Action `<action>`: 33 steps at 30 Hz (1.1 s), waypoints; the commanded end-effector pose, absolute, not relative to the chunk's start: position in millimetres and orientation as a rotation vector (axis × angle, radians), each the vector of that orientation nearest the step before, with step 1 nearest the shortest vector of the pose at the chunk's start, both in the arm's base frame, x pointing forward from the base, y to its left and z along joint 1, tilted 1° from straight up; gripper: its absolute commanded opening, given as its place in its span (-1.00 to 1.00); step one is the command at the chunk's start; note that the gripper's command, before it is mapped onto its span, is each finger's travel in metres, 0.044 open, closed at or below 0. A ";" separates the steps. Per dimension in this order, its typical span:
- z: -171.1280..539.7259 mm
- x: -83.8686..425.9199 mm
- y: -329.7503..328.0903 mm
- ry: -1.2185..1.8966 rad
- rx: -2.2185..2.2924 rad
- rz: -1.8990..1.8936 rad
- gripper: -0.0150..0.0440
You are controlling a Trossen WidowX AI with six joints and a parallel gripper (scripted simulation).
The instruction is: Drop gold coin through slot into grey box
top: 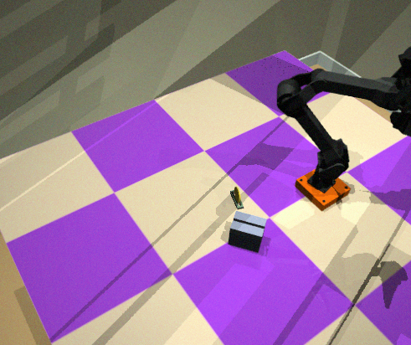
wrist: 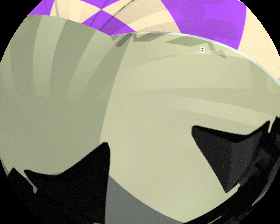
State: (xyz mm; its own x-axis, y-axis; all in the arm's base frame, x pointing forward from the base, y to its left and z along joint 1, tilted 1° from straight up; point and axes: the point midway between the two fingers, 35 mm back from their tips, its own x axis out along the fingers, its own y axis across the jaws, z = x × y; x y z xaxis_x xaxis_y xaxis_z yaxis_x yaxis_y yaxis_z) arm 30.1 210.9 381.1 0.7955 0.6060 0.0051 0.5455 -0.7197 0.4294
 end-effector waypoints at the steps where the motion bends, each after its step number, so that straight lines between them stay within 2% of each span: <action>1: 381.3 31.1 211.6 0.859 2.568 0.208 0.78; 9: 377.6 86.0 237.6 0.535 2.280 0.320 0.06; 12: 382.9 97.2 242.9 0.554 2.237 0.364 0.05; 21: 344.1 192.9 239.1 0.332 1.837 0.173 0.05; 33: 262.7 306.8 141.7 0.314 1.420 -0.331 0.05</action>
State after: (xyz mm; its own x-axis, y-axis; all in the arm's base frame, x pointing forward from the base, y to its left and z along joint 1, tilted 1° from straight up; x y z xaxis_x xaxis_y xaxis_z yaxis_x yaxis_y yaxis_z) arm 288.8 167.3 281.0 0.9462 0.0378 -0.3215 0.3184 0.0701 0.9454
